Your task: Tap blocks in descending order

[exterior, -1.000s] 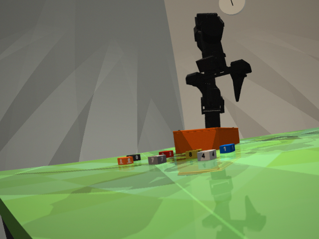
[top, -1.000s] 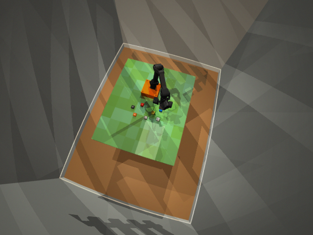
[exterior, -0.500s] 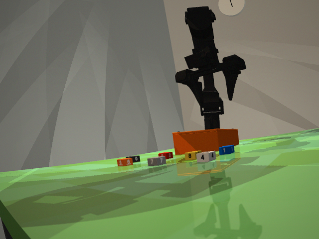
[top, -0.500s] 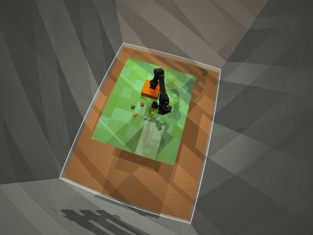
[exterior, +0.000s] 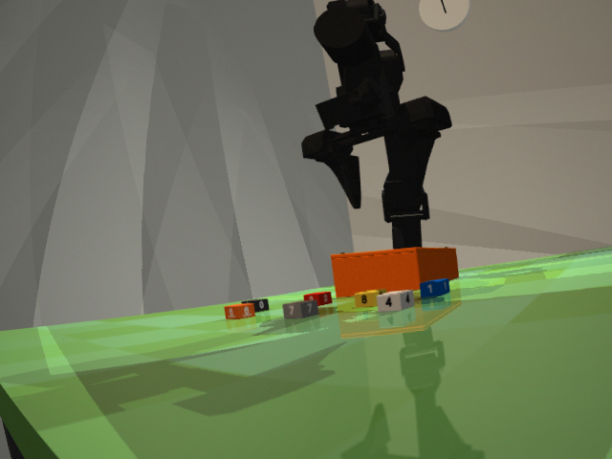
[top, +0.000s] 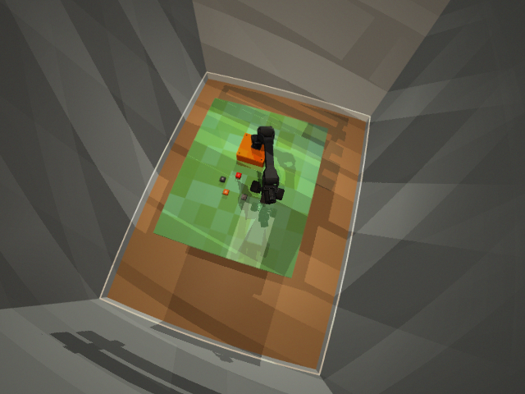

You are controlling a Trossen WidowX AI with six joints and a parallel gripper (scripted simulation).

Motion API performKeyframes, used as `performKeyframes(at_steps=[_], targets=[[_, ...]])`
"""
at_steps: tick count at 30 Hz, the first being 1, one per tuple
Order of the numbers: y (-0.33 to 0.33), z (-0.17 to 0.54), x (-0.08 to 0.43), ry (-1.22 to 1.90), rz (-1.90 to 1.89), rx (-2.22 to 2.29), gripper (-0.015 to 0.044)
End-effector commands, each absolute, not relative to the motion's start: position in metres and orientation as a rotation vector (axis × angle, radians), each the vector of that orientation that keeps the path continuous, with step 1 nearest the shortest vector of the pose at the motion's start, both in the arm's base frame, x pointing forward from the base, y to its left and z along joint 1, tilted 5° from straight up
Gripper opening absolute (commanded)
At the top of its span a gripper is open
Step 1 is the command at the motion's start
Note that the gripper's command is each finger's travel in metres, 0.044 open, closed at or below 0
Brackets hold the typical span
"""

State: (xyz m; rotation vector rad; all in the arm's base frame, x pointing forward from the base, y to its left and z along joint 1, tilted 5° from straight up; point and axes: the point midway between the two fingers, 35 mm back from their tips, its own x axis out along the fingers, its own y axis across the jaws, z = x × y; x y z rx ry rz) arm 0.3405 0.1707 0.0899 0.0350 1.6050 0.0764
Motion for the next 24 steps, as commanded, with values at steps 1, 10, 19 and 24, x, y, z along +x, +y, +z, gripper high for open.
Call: performKeyframes(at_steps=[1, 10, 19, 24], targets=[[0.171, 0.092, 0.343, 1.599, 0.081, 0.031, 0.0400], [0.171, 0.092, 0.343, 1.599, 0.081, 0.031, 0.0400], [0.058, 0.084, 0.366, 1.596, 0.071, 0.022, 0.0400], [0.024, 0.081, 0.366, 1.597, 0.069, 0.020, 0.0400]])
